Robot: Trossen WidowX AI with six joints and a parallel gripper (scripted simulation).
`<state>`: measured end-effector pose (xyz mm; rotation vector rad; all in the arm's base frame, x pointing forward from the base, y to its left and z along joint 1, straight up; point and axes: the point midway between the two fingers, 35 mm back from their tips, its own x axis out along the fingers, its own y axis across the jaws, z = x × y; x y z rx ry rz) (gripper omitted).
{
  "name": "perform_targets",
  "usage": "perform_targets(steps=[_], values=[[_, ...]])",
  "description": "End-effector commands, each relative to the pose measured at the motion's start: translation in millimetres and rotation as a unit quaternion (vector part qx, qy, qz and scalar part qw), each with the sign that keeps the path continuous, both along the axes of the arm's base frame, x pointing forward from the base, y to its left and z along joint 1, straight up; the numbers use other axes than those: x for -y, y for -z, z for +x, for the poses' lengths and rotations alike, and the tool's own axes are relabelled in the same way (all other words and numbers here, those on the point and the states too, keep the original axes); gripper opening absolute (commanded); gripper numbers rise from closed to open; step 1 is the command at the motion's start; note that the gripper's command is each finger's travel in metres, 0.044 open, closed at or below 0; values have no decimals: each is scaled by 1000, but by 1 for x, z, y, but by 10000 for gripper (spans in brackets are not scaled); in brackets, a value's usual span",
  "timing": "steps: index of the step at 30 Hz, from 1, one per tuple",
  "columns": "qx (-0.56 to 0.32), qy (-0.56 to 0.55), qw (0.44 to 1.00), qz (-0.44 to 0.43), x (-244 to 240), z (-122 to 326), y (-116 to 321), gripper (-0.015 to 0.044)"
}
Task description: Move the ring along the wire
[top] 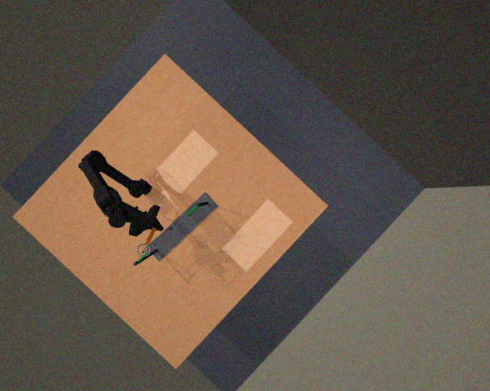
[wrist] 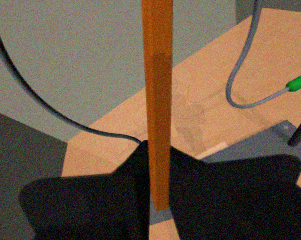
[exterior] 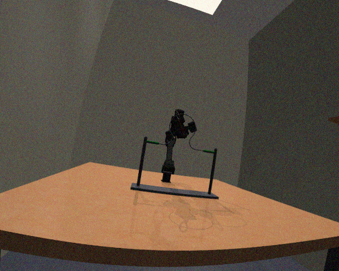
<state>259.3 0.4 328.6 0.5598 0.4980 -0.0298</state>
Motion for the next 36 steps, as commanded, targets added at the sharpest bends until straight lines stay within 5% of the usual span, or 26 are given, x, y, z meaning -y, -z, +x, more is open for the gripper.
perform_targets(steps=[1,36], values=[[-1,1,1000,-26,2,0,1,-150],[-13,5,965,-262,20,-1,7,-150]])
